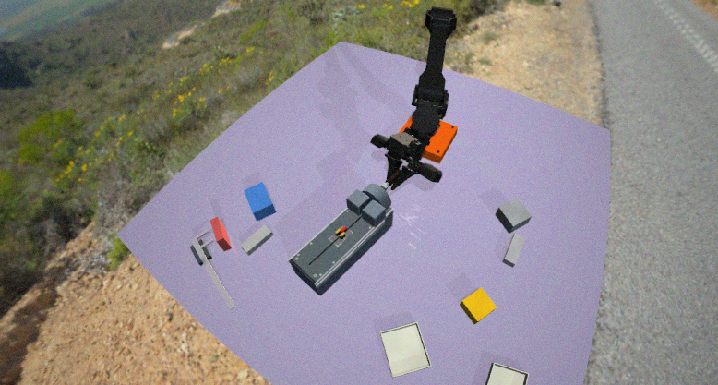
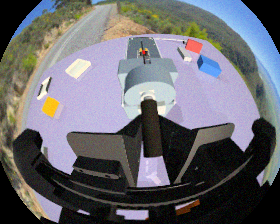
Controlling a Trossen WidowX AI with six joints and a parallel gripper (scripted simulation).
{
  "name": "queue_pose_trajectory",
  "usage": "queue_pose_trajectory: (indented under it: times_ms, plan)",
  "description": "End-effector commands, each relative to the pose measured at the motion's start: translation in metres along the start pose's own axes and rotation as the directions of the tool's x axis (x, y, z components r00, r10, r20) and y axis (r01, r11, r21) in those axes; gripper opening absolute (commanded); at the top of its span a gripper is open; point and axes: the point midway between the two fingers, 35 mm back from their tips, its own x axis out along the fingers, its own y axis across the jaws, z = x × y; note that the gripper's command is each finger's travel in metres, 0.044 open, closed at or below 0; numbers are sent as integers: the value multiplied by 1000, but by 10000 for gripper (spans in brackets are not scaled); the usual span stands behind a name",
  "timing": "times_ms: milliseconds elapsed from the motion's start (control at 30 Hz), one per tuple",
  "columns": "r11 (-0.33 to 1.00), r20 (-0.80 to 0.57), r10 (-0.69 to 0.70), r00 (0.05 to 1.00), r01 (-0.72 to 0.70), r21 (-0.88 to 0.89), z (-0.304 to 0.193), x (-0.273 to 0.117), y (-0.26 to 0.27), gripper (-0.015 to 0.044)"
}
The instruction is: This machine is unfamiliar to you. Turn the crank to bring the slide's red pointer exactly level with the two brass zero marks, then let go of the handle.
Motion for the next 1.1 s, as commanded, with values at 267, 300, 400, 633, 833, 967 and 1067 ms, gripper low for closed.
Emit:
queue_pose_trajectory:
  times_ms: [267,300,400,633,833,967,1067]
  plan:
    - [1000,-2,25,1000,-25,-5,-6,5,17,0]
    - [1000,-2,25,1000,-25,-5,-7,6,18,0]
    - [1000,-2,25,1000,-25,-4,-10,9,21,0]
    - [1000,-2,25,1000,-25,-4,-18,17,25,0]
    - [1000,-2,25,1000,-25,-4,-26,25,25,0]
    - [1000,-2,25,1000,-25,-4,-31,30,23,0]
    - [1000,-2,25,1000,-25,-5,-35,34,20,0]
